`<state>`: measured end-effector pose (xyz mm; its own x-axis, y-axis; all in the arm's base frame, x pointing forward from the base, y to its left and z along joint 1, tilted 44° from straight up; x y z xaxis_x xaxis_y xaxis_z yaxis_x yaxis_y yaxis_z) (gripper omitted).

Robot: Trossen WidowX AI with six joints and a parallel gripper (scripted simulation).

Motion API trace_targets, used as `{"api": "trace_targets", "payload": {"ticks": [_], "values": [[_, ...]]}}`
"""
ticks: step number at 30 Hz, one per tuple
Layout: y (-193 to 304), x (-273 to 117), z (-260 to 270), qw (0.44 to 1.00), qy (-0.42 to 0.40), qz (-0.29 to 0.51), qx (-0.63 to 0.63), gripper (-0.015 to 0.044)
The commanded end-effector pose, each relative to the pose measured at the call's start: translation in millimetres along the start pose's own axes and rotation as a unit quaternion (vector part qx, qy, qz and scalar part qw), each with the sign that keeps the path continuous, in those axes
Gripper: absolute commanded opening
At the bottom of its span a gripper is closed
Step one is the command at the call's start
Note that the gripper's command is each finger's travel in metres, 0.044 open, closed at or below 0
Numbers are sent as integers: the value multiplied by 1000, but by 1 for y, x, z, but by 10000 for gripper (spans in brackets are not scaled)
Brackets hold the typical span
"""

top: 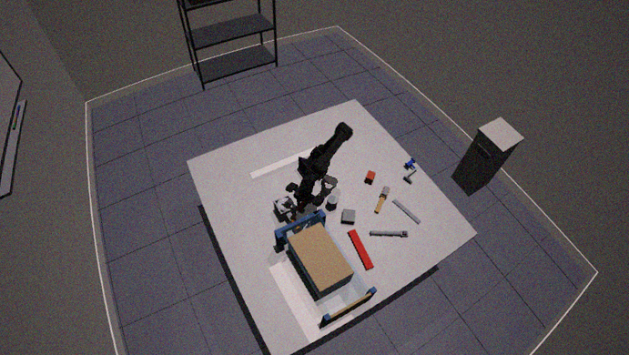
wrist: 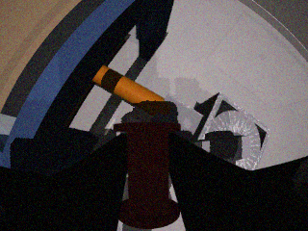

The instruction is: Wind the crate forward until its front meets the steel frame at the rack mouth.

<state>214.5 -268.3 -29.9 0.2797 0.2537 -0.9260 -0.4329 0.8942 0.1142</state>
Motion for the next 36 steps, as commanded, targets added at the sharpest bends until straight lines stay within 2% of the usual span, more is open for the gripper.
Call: {"api": "trace_targets", "payload": {"ticks": [1,36], "values": [[23,4,0,999,-5,32,9,0],[68,-18,-22,999,-4,34,10,0]]}}
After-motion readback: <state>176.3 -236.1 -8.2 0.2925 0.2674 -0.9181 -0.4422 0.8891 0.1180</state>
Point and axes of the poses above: the point midway between the two fingers, 35 mm back from their tips, its own x axis out along the fingers, its own z axis across the jaws, y = z × x, the point moved 3 cm from there along -x, back along the fingers, and after that the axes turned 9 degrees about -x, right-handed, at the moved point
